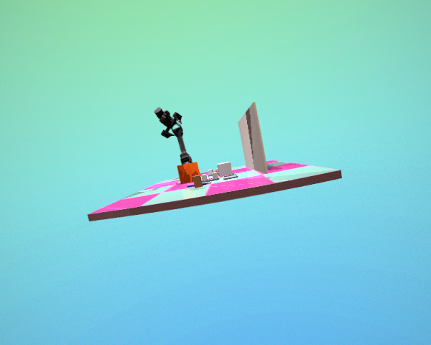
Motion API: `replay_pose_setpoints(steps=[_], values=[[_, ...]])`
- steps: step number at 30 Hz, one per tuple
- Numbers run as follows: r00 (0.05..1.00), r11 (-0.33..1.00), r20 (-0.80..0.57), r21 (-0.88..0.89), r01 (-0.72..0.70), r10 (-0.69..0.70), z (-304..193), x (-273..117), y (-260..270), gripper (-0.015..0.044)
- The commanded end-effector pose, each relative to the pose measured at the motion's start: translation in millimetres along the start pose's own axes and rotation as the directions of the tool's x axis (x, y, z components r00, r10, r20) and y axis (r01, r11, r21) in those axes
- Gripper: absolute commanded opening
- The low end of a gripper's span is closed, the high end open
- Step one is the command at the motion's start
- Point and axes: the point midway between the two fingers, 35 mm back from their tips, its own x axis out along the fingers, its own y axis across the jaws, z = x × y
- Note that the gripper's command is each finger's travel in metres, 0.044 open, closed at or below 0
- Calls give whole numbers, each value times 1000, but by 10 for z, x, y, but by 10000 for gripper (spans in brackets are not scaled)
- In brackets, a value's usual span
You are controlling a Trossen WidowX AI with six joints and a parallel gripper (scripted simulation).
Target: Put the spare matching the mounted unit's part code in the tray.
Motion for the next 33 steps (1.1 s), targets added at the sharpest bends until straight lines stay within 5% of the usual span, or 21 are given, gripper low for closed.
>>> replay_pose_setpoints(steps=[1,9,16,27,33], values=[[992,968,-116,-251,16,-46,-373,334,476,440],[953,765,-268,-641,-68,-140,-1161,841,1085,440],[866,422,-375,-880,-219,-332,-2247,1251,1435,440],[647,-42,-438,-808,-588,-624,-3971,1518,1430,440],[609,-94,-431,-761,-642,-666,-4224,1522,1374,440]])
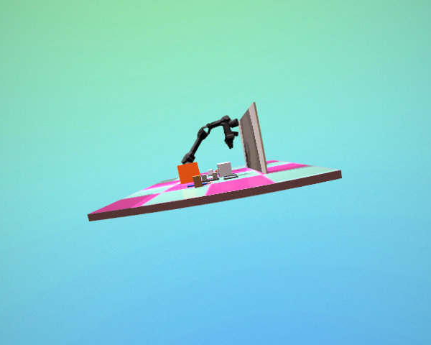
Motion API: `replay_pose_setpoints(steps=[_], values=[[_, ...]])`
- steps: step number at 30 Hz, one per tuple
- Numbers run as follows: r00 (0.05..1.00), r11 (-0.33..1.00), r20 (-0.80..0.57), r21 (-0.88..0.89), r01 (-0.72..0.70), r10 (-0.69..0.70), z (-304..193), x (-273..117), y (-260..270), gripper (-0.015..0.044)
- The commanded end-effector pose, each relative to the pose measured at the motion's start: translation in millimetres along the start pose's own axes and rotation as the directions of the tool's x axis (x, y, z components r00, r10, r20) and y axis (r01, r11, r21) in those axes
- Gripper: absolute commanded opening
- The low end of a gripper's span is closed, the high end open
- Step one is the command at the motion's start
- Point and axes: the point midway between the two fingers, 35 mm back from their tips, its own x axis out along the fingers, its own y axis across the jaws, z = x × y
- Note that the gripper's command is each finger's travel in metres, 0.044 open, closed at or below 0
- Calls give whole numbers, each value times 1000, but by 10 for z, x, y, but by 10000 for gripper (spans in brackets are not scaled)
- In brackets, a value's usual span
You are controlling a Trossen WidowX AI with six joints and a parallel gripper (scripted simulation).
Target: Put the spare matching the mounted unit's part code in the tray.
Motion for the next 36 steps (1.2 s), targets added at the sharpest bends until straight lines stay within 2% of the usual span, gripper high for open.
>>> replay_pose_setpoints(steps=[1,14,16,18,21,24,27,29,36], values=[[1000,1000,2,-7,-9,9,-7,-26,-36,440],[1000,1000,2,-7,-9,9,-7,-26,-36,440],[1000,997,0,-80,-8,8,6,-3,80,440],[1000,959,-3,-284,-7,6,21,67,408,440],[1000,802,-10,-598,-14,10,-26,193,952,440],[1000,552,-18,-833,-27,21,-156,319,1456,440],[999,223,-31,-974,-39,41,-373,445,1940,440],[998,74,-38,-996,-42,51,-486,495,2127,440],[998,55,-39,-998,-42,52,-501,501,2150,440]])
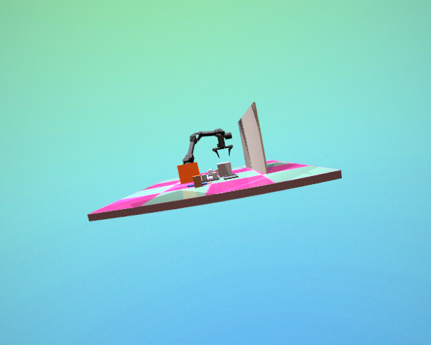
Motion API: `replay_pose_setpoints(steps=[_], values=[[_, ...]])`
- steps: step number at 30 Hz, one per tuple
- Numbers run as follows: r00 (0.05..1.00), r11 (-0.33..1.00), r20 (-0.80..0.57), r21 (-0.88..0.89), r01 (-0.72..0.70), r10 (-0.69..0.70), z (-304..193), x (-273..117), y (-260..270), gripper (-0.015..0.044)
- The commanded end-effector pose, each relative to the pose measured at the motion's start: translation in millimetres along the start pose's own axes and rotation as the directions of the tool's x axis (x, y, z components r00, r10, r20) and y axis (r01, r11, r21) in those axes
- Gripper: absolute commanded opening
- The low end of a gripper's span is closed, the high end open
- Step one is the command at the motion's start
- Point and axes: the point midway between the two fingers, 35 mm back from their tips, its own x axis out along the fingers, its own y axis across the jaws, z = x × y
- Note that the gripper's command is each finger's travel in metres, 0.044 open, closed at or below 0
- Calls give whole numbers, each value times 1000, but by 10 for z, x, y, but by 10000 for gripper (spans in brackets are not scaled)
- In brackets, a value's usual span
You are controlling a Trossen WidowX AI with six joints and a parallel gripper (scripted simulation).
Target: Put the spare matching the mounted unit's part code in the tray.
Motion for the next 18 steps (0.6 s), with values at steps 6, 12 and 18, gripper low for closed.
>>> replay_pose_setpoints(steps=[6,12,18], values=[[1000,1000,8,-27,6,-5,35,287,-13,309],[1000,1000,9,-28,6,-6,84,391,-47,300],[1000,1000,9,-28,6,-6,84,418,-51,300]])
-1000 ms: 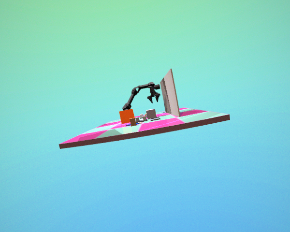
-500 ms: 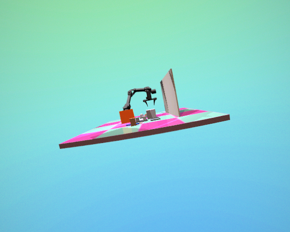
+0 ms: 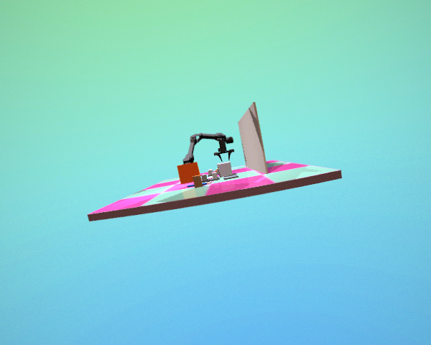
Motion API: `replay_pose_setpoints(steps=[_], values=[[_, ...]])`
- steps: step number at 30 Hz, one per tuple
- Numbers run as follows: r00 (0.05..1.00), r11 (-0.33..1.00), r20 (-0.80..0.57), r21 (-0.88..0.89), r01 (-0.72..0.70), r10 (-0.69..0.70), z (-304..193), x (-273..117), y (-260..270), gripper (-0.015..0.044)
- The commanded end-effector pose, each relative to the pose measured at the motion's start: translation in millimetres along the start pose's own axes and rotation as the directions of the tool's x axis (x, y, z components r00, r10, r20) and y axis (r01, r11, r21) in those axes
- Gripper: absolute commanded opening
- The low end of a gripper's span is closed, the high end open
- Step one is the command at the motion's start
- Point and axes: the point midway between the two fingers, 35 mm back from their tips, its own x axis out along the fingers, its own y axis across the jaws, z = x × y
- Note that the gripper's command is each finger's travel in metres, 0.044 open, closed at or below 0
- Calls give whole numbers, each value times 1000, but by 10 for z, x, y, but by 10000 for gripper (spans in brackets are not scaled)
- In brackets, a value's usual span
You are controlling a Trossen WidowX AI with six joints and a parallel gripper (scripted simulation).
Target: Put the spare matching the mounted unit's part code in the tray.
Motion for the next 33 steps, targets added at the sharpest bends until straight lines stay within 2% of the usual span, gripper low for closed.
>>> replay_pose_setpoints(steps=[1,33], values=[[1000,1000,5,5,-1,1,4,41,-5,300],[1000,1000,5,4,-1,1,-4,564,-21,300]])
